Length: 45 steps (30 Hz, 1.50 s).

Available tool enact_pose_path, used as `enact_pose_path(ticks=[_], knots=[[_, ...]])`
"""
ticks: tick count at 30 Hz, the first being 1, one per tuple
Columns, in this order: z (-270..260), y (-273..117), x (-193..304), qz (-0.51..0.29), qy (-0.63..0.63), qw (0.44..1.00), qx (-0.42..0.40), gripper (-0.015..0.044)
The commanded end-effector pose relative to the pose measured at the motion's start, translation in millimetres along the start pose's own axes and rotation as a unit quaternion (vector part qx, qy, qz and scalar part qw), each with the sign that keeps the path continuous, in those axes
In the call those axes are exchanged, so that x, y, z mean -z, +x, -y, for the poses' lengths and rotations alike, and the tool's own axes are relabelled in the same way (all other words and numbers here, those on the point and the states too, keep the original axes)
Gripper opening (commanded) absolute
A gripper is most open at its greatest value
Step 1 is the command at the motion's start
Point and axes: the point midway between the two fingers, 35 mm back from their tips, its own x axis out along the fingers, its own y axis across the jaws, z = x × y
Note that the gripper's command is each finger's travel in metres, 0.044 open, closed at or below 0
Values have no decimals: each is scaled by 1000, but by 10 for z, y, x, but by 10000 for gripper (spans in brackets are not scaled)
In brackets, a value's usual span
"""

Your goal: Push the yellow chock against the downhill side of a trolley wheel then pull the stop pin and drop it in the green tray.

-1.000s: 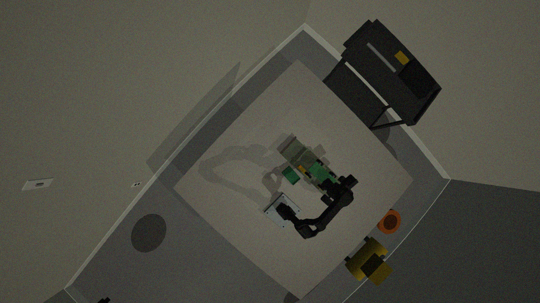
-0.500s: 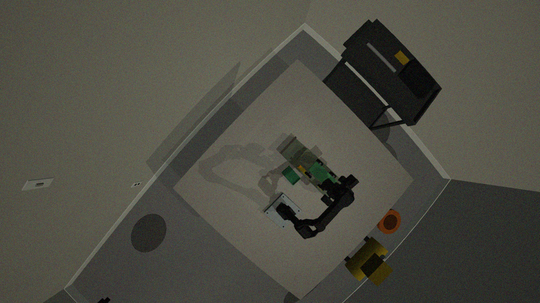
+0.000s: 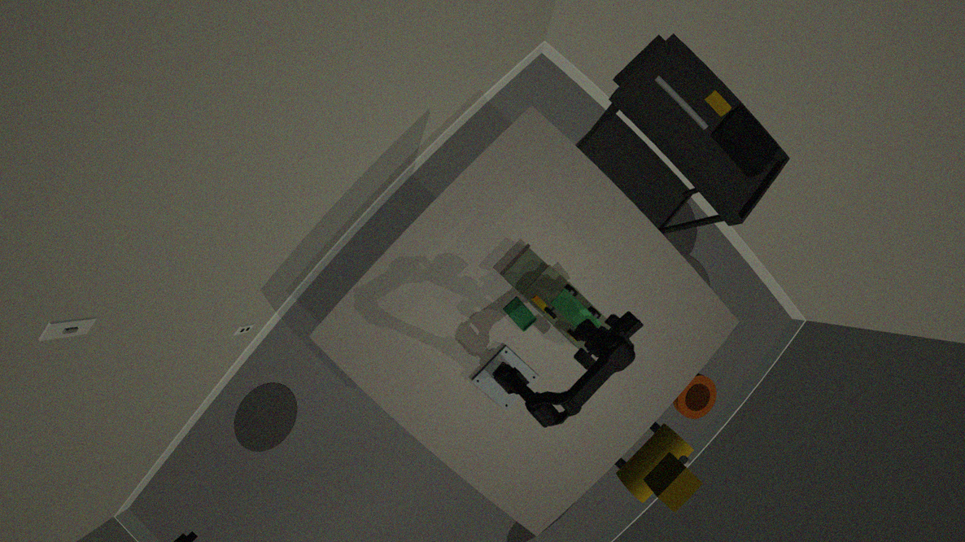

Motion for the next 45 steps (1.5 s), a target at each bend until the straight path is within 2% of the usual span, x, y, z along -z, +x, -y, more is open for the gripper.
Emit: enact_pose_path(ticks=[1, 17, 35, 45], knots=[[5, -42, 21, -4, 2, 1000, 1, 0], [15, -140, 71, -4, 2, 1000, 1, 0], [12, -107, 369, -5, 2, 1000, 1, 0], [-285, -87, 361, -5, 2, 1000, 0, 0]])
